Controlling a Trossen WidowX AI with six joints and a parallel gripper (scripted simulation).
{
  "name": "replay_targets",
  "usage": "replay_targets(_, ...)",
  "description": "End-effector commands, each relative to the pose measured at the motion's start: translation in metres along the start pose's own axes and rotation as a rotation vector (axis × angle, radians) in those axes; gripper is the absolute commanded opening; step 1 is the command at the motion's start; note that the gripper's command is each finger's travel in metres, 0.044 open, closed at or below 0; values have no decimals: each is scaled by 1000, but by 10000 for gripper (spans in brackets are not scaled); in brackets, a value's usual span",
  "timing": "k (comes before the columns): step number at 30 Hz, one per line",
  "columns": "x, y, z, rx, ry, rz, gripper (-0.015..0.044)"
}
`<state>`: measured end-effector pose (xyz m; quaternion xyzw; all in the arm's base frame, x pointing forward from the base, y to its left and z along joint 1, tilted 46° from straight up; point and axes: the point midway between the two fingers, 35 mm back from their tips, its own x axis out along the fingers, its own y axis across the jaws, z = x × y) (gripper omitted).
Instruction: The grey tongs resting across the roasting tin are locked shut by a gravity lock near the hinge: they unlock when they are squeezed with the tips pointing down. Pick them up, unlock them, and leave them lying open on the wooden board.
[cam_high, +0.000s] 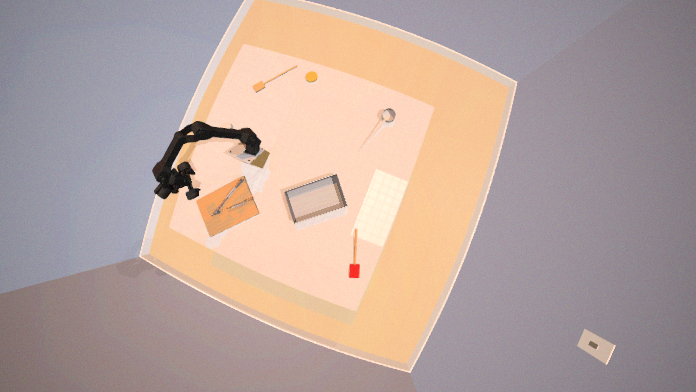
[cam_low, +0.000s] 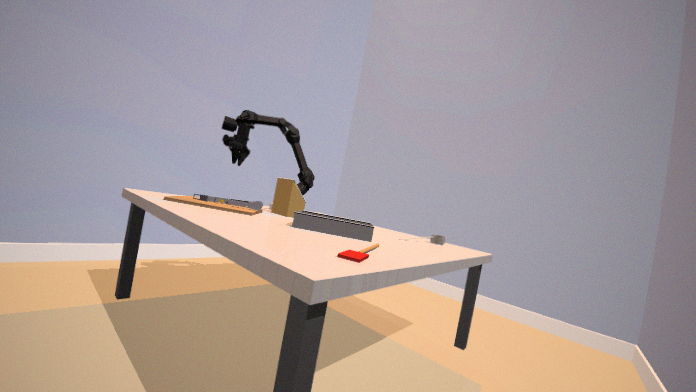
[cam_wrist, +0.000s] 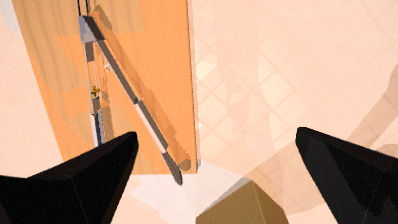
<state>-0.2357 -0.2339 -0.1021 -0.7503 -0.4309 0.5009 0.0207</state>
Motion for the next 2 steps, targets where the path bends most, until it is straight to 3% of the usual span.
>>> replay_targets(1,0,0,-1,4,4,2,440)
replay_targets(2,0,0,-1,4,4,2,440)
